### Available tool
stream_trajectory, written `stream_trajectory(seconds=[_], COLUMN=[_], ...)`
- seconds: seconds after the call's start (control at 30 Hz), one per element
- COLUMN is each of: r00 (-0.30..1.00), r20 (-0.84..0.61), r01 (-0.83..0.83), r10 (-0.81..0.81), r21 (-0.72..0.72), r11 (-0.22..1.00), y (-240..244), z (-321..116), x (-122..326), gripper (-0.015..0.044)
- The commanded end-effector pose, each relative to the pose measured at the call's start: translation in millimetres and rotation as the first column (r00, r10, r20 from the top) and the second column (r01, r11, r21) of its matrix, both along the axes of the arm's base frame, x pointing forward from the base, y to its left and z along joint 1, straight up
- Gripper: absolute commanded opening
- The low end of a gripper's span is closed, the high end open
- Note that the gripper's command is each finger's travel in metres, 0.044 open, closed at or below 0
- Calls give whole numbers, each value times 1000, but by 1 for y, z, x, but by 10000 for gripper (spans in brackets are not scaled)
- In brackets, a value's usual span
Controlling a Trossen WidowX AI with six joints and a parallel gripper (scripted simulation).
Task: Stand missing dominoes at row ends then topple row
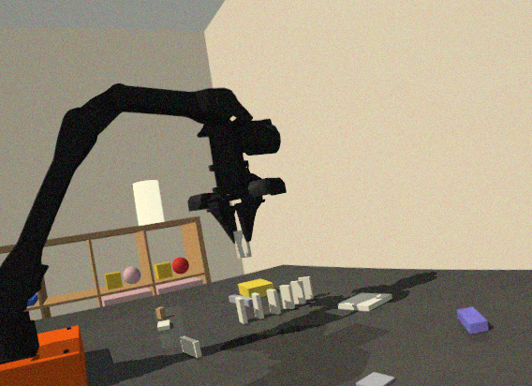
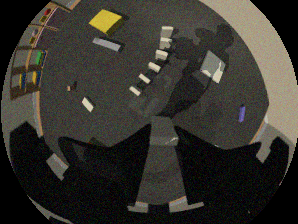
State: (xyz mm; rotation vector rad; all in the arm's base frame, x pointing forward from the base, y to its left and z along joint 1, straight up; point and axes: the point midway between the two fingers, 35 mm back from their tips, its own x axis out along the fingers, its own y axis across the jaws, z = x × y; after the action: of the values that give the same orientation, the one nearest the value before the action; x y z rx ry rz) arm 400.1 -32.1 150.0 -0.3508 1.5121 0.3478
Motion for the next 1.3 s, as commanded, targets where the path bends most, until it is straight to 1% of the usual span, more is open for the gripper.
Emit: stream_trajectory(seconds=[0.0,0.07,0.13,0.57,0.93,1.27], r00=[915,851,823,823,823,823], r20=[-5,-10,-11,-11,-11,-11], r01=[404,526,568,568,568,568], r10=[-404,-526,-568,-568,-568,-568], r21=[11,14,15,15,15,15], r11=[915,850,823,823,823,823], y=[48,62,67,67,68,68], z=[1,0,-1,-4,-60,-110], x=[-21,-29,-32,-31,-23,-25], gripper=[107,107,107,107,107,107])
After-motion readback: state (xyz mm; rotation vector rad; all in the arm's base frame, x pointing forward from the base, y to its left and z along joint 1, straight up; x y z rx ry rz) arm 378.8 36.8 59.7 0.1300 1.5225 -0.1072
